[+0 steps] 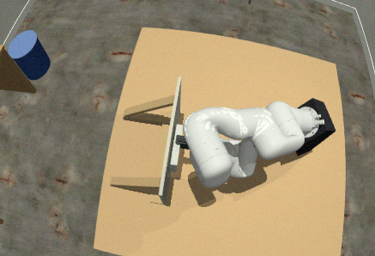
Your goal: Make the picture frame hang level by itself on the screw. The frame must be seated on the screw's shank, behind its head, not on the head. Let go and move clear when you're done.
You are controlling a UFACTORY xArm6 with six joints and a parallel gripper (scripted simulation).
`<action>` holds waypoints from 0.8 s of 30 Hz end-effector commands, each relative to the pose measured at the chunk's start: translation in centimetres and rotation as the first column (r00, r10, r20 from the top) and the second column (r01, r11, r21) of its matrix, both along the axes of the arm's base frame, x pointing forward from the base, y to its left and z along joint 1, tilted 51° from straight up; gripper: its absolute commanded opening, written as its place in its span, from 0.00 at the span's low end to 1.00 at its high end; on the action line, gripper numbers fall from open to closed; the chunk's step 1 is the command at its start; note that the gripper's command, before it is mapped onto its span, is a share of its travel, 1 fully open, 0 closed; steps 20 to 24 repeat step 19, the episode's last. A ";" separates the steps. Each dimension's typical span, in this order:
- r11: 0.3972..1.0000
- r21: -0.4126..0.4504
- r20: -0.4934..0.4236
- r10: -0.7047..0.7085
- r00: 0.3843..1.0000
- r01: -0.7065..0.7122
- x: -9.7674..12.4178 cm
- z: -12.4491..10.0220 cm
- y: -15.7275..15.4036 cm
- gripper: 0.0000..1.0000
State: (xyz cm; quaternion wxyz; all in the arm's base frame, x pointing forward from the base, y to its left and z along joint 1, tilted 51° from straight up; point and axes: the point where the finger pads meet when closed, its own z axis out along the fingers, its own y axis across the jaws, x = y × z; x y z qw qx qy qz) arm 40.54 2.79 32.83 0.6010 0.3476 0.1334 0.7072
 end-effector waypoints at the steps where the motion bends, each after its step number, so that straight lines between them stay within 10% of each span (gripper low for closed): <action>1: 1.000 0.000 0.001 0.000 1.000 0.000 -0.1 -0.1 0.0 0.50; 24: 1.000 0.000 0.001 0.000 1.000 0.000 -0.8 -0.9 0.3 0.50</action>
